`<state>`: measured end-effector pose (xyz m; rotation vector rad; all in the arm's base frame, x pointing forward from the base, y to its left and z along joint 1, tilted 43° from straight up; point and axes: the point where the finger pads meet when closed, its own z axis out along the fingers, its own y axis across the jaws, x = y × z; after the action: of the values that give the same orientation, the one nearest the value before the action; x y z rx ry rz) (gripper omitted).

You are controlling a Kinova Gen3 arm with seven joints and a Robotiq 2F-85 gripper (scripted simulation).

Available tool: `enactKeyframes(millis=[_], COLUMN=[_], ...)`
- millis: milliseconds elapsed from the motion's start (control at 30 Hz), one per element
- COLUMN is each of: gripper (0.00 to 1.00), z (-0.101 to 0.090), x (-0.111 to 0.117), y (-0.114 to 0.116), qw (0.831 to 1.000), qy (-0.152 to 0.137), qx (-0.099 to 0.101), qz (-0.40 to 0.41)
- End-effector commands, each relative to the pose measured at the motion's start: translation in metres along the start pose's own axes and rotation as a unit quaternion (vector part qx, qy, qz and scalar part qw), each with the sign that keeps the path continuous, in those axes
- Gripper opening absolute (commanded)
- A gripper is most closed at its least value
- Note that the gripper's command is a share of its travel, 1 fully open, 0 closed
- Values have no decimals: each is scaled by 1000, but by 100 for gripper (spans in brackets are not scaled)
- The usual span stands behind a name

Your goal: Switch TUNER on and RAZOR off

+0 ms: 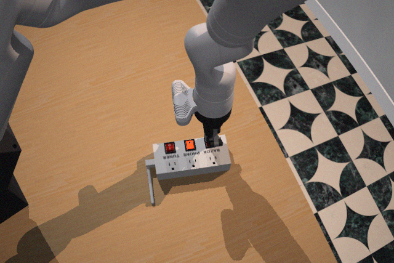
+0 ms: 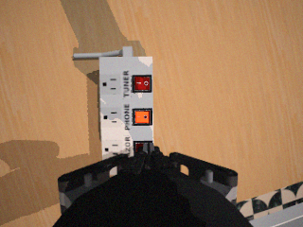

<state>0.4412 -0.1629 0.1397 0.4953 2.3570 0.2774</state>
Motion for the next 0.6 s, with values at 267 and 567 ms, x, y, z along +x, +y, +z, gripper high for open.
enactKeyframes(millis=[267, 567], gripper=[0, 0], z=[-24, -37], x=[0, 0], y=[-1, -1], qw=[1000, 1000], qy=[0, 0], qx=[1, 1], qz=[0, 0])
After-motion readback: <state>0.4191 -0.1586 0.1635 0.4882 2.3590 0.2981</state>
